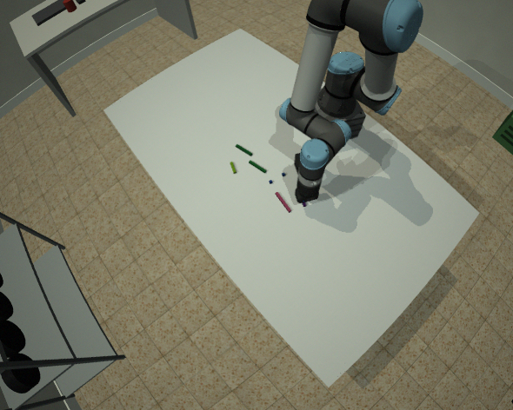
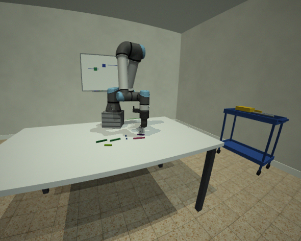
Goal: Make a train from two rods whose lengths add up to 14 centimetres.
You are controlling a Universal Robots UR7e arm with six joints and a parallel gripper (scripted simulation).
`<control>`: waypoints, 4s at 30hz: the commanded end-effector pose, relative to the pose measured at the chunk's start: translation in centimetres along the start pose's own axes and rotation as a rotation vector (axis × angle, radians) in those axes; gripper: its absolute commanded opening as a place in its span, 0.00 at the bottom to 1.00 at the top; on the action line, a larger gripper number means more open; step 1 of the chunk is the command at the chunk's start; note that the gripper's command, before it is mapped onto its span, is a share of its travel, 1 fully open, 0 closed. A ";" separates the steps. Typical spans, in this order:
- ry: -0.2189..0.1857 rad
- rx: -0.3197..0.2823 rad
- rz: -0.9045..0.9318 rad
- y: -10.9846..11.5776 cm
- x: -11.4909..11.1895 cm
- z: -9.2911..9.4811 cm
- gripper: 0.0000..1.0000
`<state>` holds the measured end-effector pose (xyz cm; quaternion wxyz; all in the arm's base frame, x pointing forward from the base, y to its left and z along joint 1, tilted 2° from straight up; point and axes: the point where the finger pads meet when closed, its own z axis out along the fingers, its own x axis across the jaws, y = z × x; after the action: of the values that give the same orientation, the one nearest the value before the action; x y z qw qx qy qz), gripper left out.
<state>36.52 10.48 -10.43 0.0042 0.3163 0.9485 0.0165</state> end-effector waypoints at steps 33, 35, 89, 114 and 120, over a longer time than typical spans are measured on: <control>-0.001 -0.001 0.000 0.0 0.0 1.7 0.54; -0.001 -0.001 0.000 0.0 0.0 1.7 0.54; -0.001 -0.001 0.000 0.0 0.0 1.7 0.24; -0.001 -0.001 0.000 0.0 0.0 0.0 0.24; -0.001 -0.001 0.000 0.0 0.0 -2.1 0.24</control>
<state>36.48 10.45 -9.57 0.0036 0.3164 0.9485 0.0163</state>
